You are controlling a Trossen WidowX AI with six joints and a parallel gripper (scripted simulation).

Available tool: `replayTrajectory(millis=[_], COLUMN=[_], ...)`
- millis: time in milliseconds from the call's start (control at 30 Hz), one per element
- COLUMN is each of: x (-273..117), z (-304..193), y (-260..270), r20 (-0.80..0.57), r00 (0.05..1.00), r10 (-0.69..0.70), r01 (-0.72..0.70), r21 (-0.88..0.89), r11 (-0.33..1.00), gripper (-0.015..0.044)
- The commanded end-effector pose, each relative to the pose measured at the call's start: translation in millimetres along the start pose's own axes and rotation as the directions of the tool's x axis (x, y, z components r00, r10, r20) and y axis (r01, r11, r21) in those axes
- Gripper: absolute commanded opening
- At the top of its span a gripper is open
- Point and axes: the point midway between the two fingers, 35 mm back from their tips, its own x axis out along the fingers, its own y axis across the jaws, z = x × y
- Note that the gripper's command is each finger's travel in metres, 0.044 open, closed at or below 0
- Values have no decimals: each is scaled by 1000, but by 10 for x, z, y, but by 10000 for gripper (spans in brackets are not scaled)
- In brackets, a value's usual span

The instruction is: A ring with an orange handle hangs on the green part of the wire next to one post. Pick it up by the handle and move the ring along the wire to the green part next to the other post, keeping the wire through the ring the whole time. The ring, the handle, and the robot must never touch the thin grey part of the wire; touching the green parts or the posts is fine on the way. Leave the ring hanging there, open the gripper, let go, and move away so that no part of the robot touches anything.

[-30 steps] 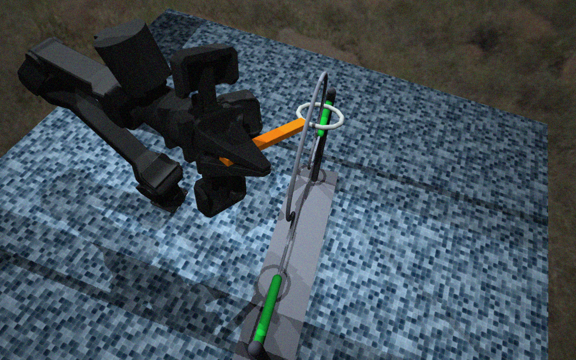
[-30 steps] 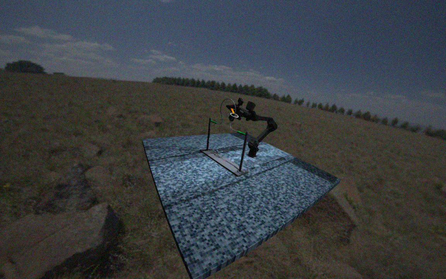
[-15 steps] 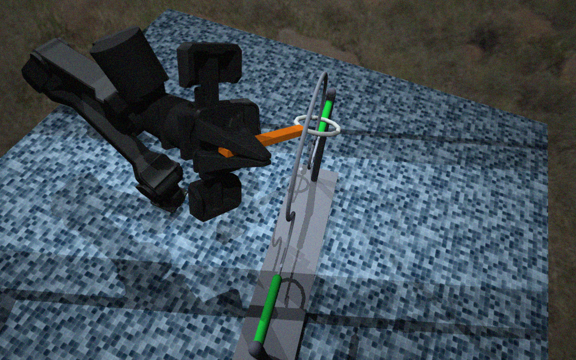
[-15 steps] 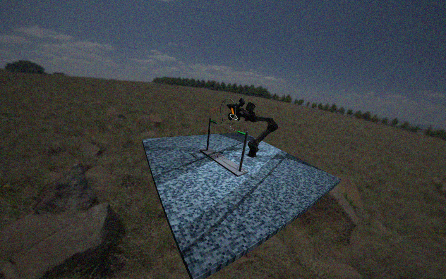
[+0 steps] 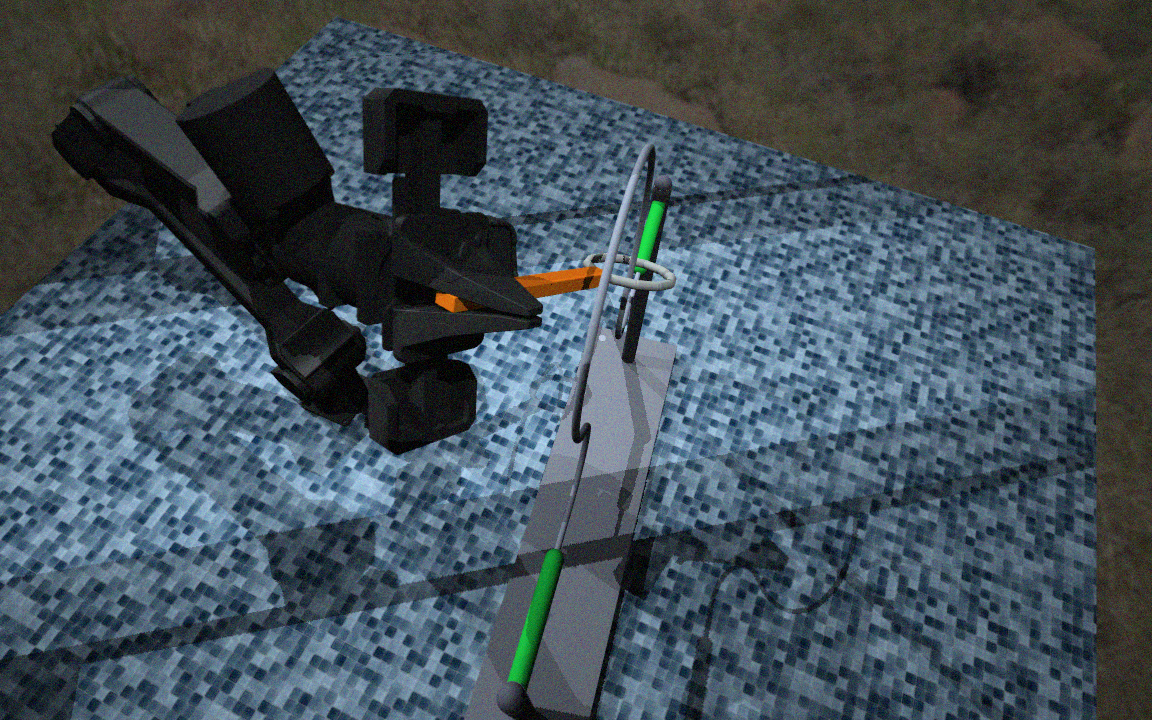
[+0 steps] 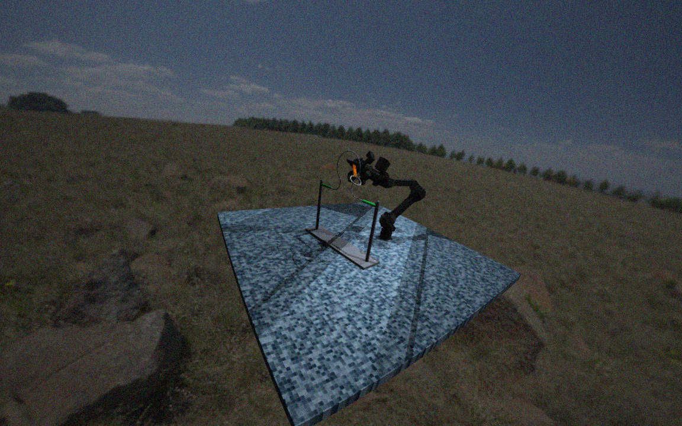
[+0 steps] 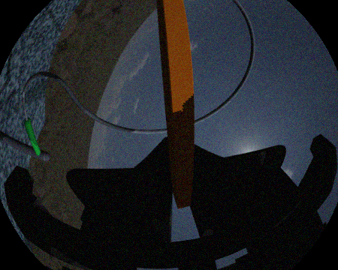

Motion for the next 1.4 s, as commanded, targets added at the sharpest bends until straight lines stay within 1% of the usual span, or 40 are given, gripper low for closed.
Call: replayTrajectory(millis=[0, 300, 767, 1067, 1367], x=[0, -13, -92, -195, -329], z=[2, -8, 39, 148, 318], y=[36, 191, 589, 894, 1168], r20=[4, -3, -15, -4, 29], r00=[1000, 1000, 990, 969, 936], r10=[-10, 18, 139, 246, 351], r01=[10, -18, -131, -223, -303], r21=[-18, 31, 235, 411, 576], r11=[1000, 999, 963, 884, 759], gripper=[-150, -150, -150, -150, -150])
